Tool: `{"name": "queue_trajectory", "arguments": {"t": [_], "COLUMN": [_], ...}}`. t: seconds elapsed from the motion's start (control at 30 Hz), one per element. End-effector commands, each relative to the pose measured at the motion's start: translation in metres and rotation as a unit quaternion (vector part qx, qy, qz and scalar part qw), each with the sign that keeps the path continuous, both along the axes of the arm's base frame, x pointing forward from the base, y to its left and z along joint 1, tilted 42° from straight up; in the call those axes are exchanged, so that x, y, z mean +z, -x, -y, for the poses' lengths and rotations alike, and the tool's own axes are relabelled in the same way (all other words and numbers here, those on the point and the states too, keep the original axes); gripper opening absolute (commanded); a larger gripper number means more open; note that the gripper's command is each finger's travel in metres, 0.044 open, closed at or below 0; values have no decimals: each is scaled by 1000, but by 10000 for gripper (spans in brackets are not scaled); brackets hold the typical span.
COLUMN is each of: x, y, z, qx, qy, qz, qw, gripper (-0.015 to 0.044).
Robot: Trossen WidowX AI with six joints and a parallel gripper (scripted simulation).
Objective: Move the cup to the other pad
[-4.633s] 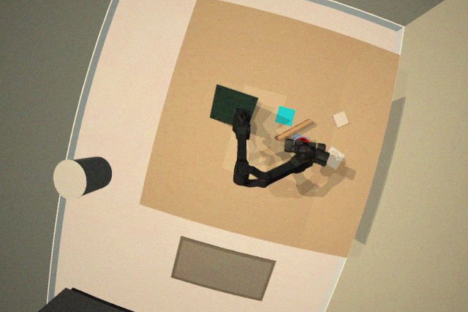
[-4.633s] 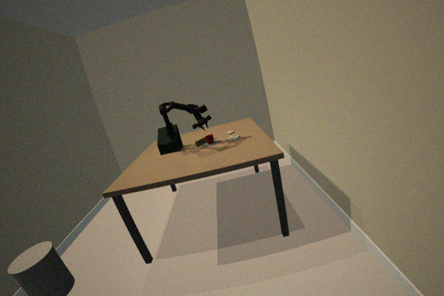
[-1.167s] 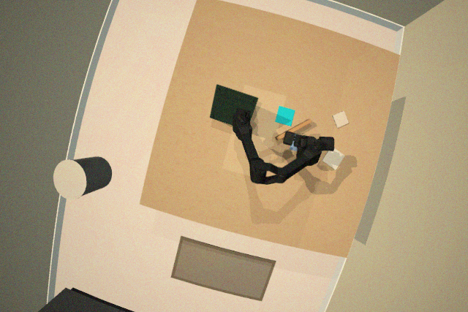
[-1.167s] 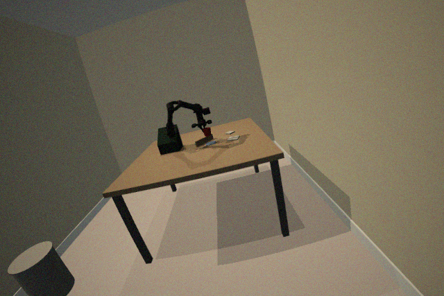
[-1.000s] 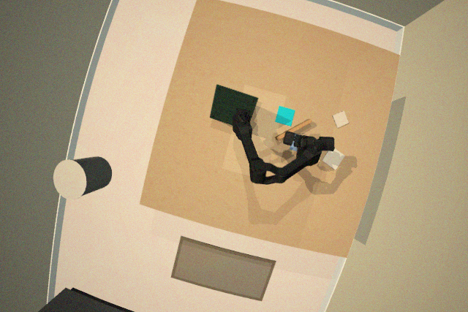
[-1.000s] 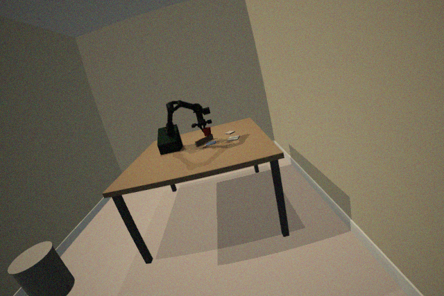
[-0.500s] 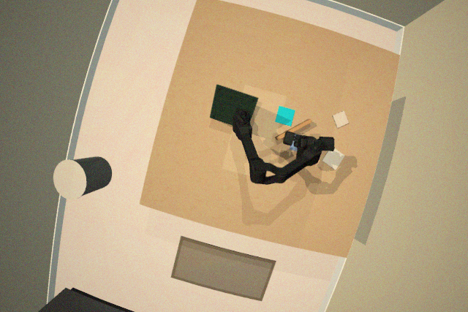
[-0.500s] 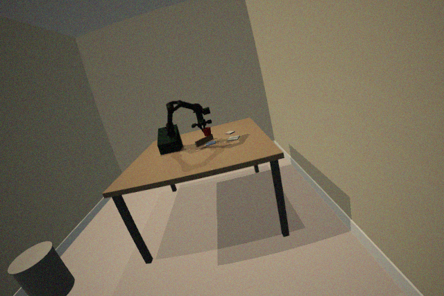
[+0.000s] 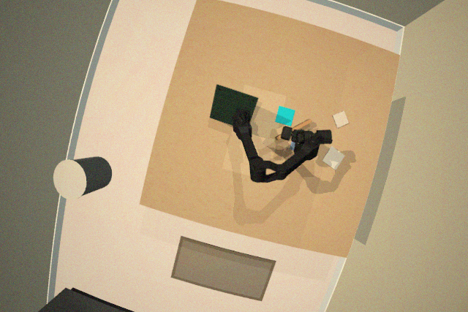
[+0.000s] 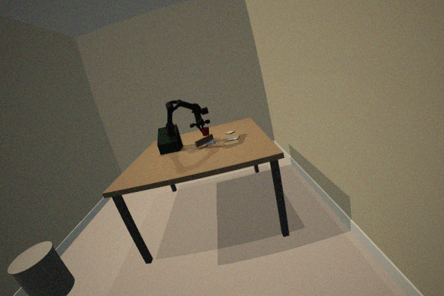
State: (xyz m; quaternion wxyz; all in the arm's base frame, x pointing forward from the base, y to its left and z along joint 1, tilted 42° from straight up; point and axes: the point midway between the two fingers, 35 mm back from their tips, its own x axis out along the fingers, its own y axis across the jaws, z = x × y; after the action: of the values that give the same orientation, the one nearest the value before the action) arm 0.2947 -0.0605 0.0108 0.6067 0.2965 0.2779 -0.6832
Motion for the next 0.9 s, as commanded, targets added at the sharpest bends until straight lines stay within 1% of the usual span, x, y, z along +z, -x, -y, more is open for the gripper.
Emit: {"name": "queue_trajectory", "arguments": {"t": [0.0, 0.87], "x": [-6, -37], "y": [9, 50], "z": [-9, -54], "qx": [-1, -1], "qy": [-2, -5], "qz": [0, 0], "qw": [1000, 1000], "gripper": [0, 0]}}
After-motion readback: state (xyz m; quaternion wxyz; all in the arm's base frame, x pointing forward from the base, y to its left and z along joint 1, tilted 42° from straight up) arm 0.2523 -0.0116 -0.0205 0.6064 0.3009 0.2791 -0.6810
